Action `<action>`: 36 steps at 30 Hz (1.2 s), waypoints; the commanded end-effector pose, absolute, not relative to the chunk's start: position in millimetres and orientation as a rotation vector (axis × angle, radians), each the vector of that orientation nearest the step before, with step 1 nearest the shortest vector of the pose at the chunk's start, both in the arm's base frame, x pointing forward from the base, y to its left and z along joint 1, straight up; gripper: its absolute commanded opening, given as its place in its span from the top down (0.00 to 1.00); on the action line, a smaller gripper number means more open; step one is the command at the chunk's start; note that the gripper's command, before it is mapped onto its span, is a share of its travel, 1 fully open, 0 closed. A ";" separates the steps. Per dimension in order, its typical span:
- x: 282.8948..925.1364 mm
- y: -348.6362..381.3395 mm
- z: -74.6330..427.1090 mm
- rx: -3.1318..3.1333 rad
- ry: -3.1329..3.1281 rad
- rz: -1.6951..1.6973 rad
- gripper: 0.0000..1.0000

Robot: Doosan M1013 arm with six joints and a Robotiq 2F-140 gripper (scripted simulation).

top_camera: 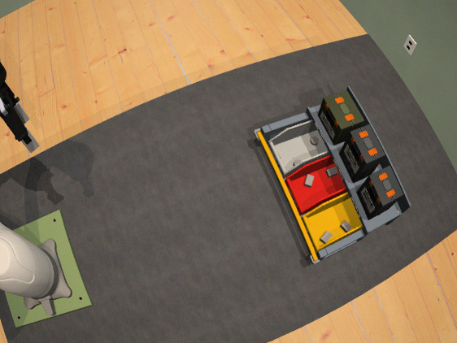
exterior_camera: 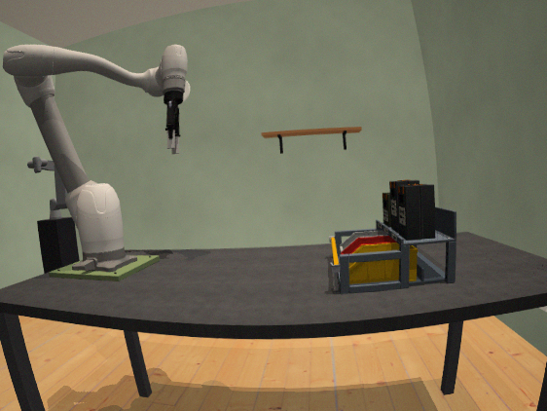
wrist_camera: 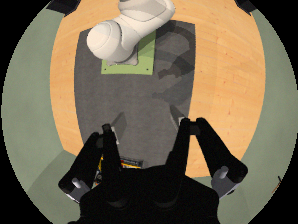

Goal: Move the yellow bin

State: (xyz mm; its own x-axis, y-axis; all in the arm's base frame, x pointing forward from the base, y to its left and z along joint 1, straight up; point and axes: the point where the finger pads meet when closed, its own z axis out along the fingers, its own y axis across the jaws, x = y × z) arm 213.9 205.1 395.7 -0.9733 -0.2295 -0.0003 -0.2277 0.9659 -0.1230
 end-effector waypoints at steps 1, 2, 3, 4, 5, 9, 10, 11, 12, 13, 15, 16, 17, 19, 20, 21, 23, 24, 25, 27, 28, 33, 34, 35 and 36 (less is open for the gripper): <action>226.7 198.9 401.5 -0.250 3.118 -0.132 0.43; 226.7 198.9 401.5 -0.250 3.118 -0.132 0.43; 226.7 198.9 401.5 -0.250 3.118 -0.132 0.43; 226.7 198.9 401.5 -0.250 3.118 -0.132 0.43; 226.7 198.9 401.5 -0.250 3.118 -0.132 0.43; 226.7 198.9 401.5 -0.250 3.118 -0.132 0.43; 234.5 195.6 404.9 -0.206 3.124 -0.108 0.43; 242.9 191.4 408.4 -0.157 3.130 -0.084 0.43; 251.3 187.3 411.8 -0.108 3.134 -0.060 0.43; 259.8 183.1 415.3 -0.058 3.138 -0.036 0.43; 268.2 179.0 418.7 -0.009 3.141 -0.011 0.43; 268.2 179.0 418.7 -0.009 3.141 -0.011 0.43; 268.2 179.0 418.7 -0.009 3.141 -0.011 0.43; 268.2 179.0 418.7 -0.009 3.141 -0.011 0.43; 268.2 179.0 418.7 -0.009 3.141 -0.011 0.43; 268.2 179.0 418.7 -0.009 3.141 -0.011 0.43; 268.2 179.0 418.7 -0.009 3.141 -0.011 0.43; 268.2 179.0 418.7 -0.009 3.141 -0.011 0.43; 268.2 179.0 418.7 -0.009 3.141 -0.011 0.43; 276.2 175.5 422.2 -0.012 3.141 -0.011 0.43; 284.6 171.3 425.6 -0.011 3.141 -0.011 0.43; 309.9 158.8 436.0 -0.009 3.141 -0.011 0.43; 309.9 158.8 436.0 -0.009 3.141 -0.011 0.43; 309.9 158.8 436.0 -0.009 3.141 -0.011 0.43; 309.9 158.8 436.0 -0.009 3.141 -0.011 0.43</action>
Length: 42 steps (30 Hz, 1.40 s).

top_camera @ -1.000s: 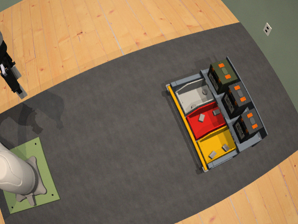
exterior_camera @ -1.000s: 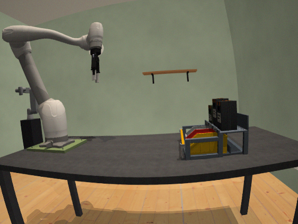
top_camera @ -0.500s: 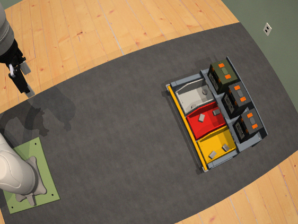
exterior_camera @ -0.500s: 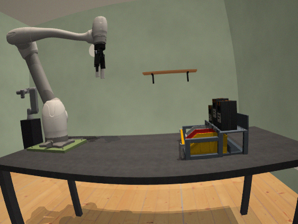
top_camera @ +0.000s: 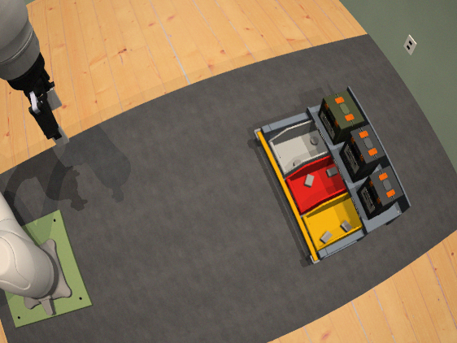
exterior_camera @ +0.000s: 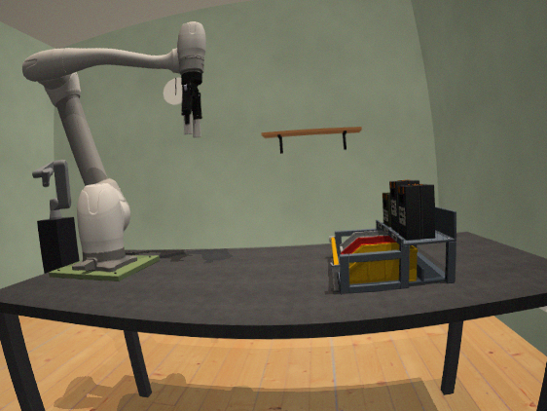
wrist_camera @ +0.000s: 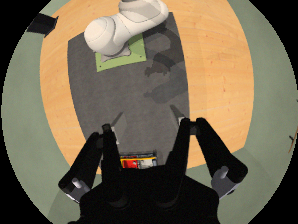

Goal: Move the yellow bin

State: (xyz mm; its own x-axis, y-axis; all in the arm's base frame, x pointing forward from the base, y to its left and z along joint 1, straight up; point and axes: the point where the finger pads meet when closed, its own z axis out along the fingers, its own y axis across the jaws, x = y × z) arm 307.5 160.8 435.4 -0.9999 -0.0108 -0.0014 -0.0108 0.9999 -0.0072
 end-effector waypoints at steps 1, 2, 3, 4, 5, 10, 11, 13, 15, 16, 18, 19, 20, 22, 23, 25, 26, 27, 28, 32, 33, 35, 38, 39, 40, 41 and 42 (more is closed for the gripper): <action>309.9 158.8 436.0 -0.009 3.141 -0.011 0.43; 309.9 158.8 436.0 -0.009 3.141 -0.011 0.43; 309.9 158.8 436.0 -0.009 3.141 -0.011 0.43; 309.9 158.8 436.0 -0.009 3.141 -0.011 0.43; 309.9 158.8 436.0 -0.009 3.141 -0.011 0.43; 334.9 146.6 446.3 -0.009 3.141 -0.011 0.43; 343.3 142.5 449.8 -0.009 3.141 -0.011 0.43; 351.7 138.3 453.2 -0.009 3.141 -0.011 0.43; 351.7 138.3 453.2 -0.009 3.141 -0.011 0.43; 351.7 138.3 453.2 -0.009 3.141 -0.011 0.43; 351.7 138.3 453.2 -0.009 3.141 -0.011 0.43; 351.7 138.3 453.2 -0.009 3.141 -0.011 0.43; 351.7 138.3 453.2 -0.009 3.141 -0.011 0.43; 351.7 138.3 453.2 -0.009 3.141 -0.011 0.43; 351.7 138.3 453.2 -0.009 3.141 -0.011 0.43; 360.0 134.4 456.7 -0.009 3.140 -0.011 0.43; 368.4 130.3 460.2 -0.009 3.141 -0.011 0.43; 376.8 126.1 463.6 -0.009 3.141 -0.011 0.43; 385.2 121.9 467.1 -0.009 3.141 -0.011 0.43; 393.6 117.8 470.5 -0.009 3.141 -0.011 0.43; 393.6 117.8 470.5 -0.009 3.141 -0.011 0.43; 393.6 117.8 470.5 -0.009 3.141 -0.011 0.43; 393.6 117.8 470.5 -0.009 3.141 -0.011 0.43; 393.6 117.8 470.5 -0.009 3.141 -0.011 0.43; 393.6 117.8 470.5 -0.009 3.141 -0.011 0.43; 393.6 117.8 470.5 -0.009 3.141 -0.011 0.43; 401.9 113.8 474.0 -0.009 3.140 -0.011 0.43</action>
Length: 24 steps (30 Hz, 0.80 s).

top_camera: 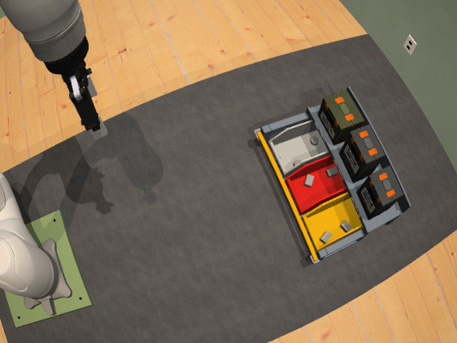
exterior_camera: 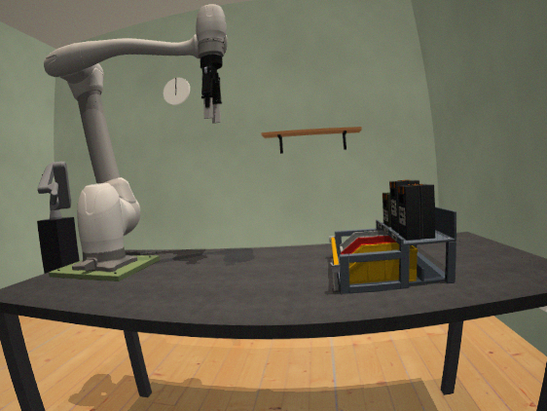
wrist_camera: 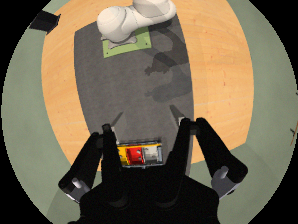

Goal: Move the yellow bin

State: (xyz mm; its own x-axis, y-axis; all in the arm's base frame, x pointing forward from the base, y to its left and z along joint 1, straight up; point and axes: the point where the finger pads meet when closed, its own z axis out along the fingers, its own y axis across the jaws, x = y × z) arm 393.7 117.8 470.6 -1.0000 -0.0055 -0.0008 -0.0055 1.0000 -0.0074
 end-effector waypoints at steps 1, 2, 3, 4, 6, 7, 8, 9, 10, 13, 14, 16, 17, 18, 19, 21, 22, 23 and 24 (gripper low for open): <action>410.3 109.7 477.4 -0.009 3.140 -0.011 0.43; 418.7 105.5 480.9 -0.009 3.141 -0.011 0.43; 427.1 101.3 484.3 -0.009 3.141 -0.011 0.43; 435.5 97.2 487.8 -0.009 3.141 -0.011 0.43; 435.5 97.2 487.8 -0.009 3.141 -0.011 0.43; 435.5 97.2 487.8 -0.009 3.141 -0.011 0.43; 435.5 97.2 487.8 -0.009 3.141 -0.011 0.43; 435.5 97.2 487.8 -0.009 3.141 -0.011 0.43; 435.5 97.2 487.8 -0.009 3.141 -0.011 0.43; 435.5 97.2 487.8 -0.009 3.141 -0.011 0.43; 435.5 97.2 487.8 -0.009 3.141 -0.011 0.43; 435.5 97.2 487.8 -0.009 3.141 -0.011 0.43; 443.8 93.2 491.3 -0.009 3.140 -0.011 0.43; 452.2 89.0 494.7 -0.009 3.140 -0.011 0.43; 460.6 84.9 498.2 -0.009 3.140 -0.011 0.43; 477.5 76.5 505.0 -0.009 3.141 -0.011 0.43; 477.5 76.5 505.0 -0.009 3.141 -0.011 0.43; 477.5 76.5 505.0 -0.009 3.141 -0.011 0.43; 477.5 76.5 505.0 -0.009 3.141 -0.011 0.43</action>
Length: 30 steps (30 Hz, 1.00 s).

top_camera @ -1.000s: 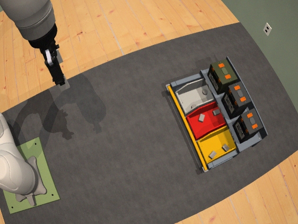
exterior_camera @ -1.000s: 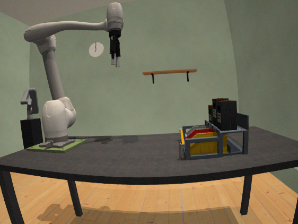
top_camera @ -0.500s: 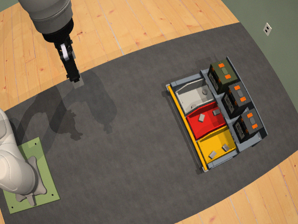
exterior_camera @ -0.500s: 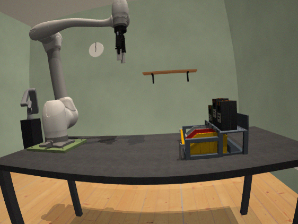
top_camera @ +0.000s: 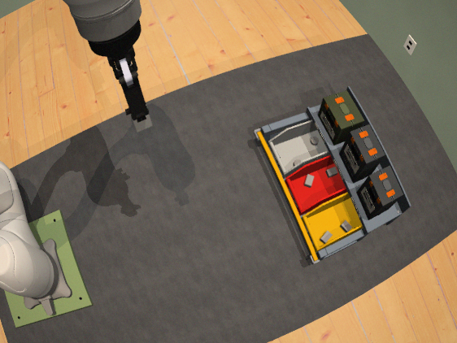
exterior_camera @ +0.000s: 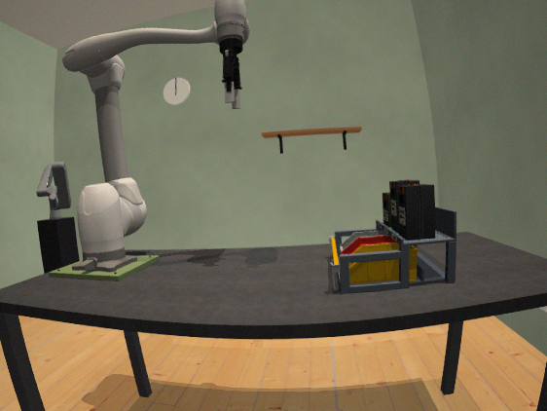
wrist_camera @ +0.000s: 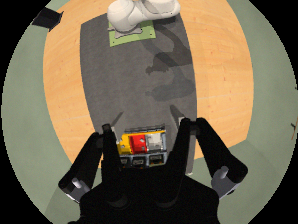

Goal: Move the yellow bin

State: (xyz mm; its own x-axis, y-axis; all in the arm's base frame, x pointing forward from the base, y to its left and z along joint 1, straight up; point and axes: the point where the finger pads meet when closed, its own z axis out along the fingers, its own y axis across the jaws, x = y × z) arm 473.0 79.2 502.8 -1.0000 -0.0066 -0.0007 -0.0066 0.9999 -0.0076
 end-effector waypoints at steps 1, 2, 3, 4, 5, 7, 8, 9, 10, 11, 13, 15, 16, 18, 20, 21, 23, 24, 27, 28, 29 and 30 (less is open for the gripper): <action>477.5 76.5 505.0 -0.009 3.141 -0.011 0.43; 477.5 76.5 505.0 -0.009 3.141 -0.011 0.43; 477.5 76.5 505.0 -0.009 3.141 -0.011 0.43; 477.5 76.5 505.0 -0.009 3.141 -0.011 0.43; 477.5 76.5 505.0 -0.009 3.141 -0.011 0.43; 477.5 76.5 505.0 -0.009 3.141 -0.011 0.43; 477.5 76.5 505.0 -0.009 3.141 -0.011 0.43; 477.5 76.5 505.0 -0.009 3.141 -0.011 0.43; 485.7 72.5 508.6 -0.009 3.140 -0.011 0.43; 494.1 68.4 512.0 -0.009 3.140 -0.011 0.43; 511.0 60.0 518.8 -0.009 3.141 -0.011 0.43; 519.4 55.9 522.3 -0.009 3.141 -0.011 0.43; 519.4 55.9 522.3 -0.009 3.141 -0.011 0.43; 519.4 55.9 522.3 -0.009 3.141 -0.011 0.43; 519.4 55.9 522.3 -0.009 3.141 -0.011 0.43; 519.4 55.9 522.3 -0.009 3.141 -0.011 0.43; 519.4 55.9 522.3 -0.009 3.141 -0.011 0.43; 519.4 55.9 522.3 -0.009 3.141 -0.011 0.43; 527.7 51.9 525.8 -0.009 3.140 -0.011 0.43; 536.1 47.7 529.2 -0.009 3.140 -0.011 0.43; 544.5 43.5 532.7 -0.009 3.140 -0.011 0.43; 552.9 39.3 536.1 -0.009 3.140 -0.011 0.43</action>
State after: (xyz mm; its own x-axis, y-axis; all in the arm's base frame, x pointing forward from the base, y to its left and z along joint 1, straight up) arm 533.5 49.0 527.3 -1.0000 -0.0036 -0.0005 -0.0036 1.0000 -0.0074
